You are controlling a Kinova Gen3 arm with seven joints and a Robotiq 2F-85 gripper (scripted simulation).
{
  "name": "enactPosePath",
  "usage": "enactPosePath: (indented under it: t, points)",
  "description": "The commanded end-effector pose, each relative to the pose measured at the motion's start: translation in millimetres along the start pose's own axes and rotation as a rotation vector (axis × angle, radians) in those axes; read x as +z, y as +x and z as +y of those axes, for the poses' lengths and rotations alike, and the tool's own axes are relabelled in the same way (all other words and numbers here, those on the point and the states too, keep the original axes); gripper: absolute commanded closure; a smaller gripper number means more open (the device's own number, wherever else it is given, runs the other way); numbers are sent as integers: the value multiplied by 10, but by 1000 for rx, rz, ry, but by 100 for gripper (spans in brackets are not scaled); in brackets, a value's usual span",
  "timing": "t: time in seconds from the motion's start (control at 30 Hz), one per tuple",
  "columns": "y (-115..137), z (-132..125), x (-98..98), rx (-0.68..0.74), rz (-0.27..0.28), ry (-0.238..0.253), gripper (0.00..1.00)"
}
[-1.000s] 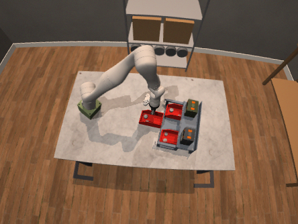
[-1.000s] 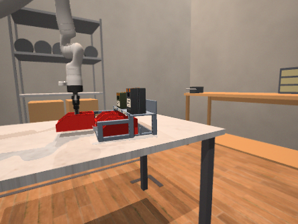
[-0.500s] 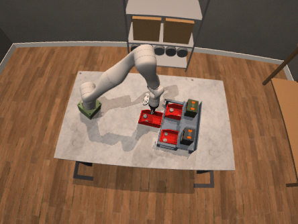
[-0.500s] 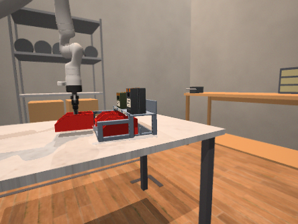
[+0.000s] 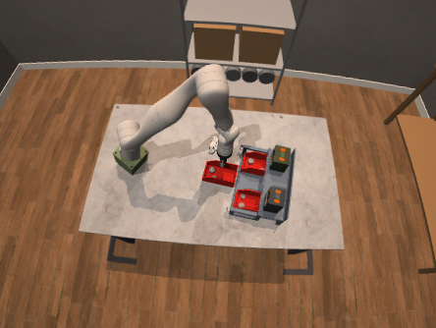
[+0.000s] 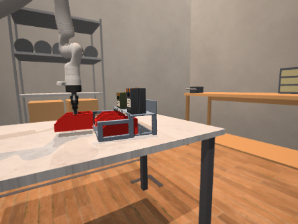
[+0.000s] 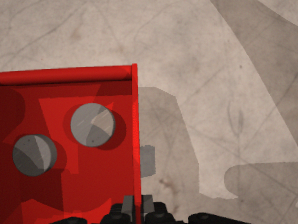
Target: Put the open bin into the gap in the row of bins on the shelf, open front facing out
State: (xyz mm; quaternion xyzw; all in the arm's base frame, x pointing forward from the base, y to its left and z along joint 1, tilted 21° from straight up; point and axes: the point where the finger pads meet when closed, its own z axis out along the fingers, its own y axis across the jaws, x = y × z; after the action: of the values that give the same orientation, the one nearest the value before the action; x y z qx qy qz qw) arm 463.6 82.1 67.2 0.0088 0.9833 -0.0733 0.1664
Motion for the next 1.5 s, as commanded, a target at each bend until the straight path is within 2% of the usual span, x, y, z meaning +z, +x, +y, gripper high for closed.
enactPosePath:
  t: [0.0, 0.17, 0.33, 0.73, 0.9, 1.3, 1.47]
  points:
    - [-4, 12, -16, 5, -5, -4, 90]
    - [-4, 12, -16, 5, -5, -4, 90]
    - [58, 8, 72, 5, -5, -4, 90]
    - [58, 8, 72, 5, -5, -4, 90]
    - [106, 7, 140, 5, -4, -4, 90]
    - [106, 7, 140, 5, -4, -4, 90]
    - [156, 8, 206, 5, -4, -4, 90]
